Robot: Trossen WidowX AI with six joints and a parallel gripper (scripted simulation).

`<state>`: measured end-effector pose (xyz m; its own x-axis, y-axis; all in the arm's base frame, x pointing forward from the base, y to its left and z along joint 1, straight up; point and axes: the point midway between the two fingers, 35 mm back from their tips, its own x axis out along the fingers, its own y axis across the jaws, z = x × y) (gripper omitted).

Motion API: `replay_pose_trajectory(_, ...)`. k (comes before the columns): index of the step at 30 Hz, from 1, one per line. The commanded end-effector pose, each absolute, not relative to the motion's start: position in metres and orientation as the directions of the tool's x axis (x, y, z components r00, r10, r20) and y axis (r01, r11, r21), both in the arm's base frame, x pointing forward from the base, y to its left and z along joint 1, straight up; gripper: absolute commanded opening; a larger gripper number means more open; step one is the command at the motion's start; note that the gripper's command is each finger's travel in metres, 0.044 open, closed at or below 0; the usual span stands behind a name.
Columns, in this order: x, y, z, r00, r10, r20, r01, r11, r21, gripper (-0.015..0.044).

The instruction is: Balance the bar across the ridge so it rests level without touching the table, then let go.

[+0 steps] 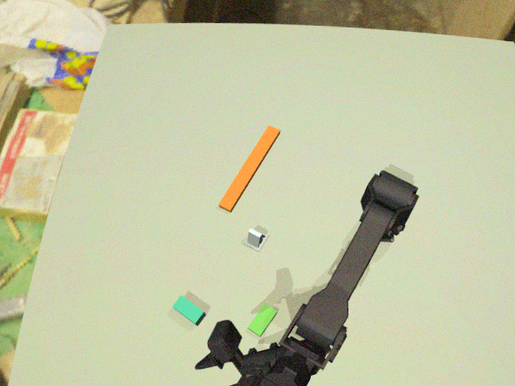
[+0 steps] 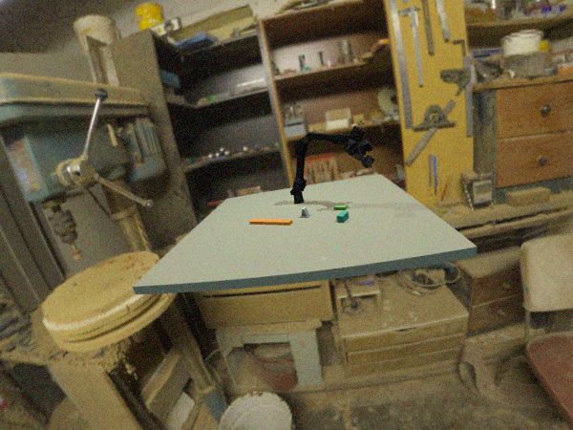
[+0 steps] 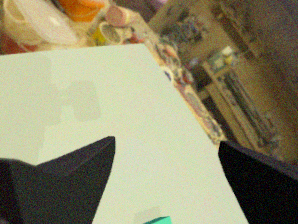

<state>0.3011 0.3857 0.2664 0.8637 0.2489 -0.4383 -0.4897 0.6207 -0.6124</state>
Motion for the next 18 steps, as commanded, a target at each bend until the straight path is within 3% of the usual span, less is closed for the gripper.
replay_pose_trajectory(1, 0.319, 0.368, 0.26, 0.86, 0.209, -0.466, -0.49, 0.595, -0.638, 0.0315)
replay_pose_trajectory(18, 0.386, 0.278, 0.234, 0.813, 0.031, -0.582, -0.52, 0.487, -0.702, 0.0315)
